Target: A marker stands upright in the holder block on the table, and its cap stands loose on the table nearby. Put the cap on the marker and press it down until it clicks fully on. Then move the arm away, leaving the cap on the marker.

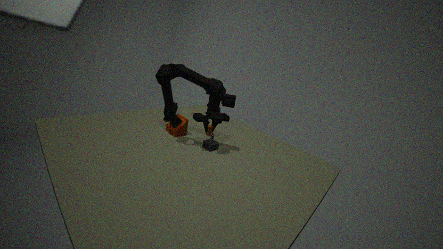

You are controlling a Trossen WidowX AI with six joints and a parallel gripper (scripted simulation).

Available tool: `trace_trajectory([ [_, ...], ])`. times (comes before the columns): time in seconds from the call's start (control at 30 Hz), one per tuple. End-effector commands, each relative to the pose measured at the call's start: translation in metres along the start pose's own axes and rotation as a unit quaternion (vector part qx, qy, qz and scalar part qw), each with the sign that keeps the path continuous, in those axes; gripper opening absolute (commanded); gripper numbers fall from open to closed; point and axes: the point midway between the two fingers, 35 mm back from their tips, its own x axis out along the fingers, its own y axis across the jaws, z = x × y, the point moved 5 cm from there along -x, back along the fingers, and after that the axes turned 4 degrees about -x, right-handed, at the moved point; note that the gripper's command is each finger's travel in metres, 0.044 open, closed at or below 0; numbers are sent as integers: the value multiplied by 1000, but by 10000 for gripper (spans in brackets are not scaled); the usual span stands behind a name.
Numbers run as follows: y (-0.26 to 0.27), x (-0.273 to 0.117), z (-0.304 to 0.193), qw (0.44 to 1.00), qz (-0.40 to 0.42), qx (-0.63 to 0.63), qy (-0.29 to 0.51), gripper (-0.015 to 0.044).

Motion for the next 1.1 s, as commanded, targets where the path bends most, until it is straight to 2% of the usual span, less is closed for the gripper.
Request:
trace_trajectory([
  [0.0, 13, -6, -4, 1000, 0, 1, 2, 0],
  [0.37, 40, -17, -19, 1000, -4, 2, 2, 0],
  [1.07, 40, 9, -18, 1000, -4, 3, 1, 0],
])
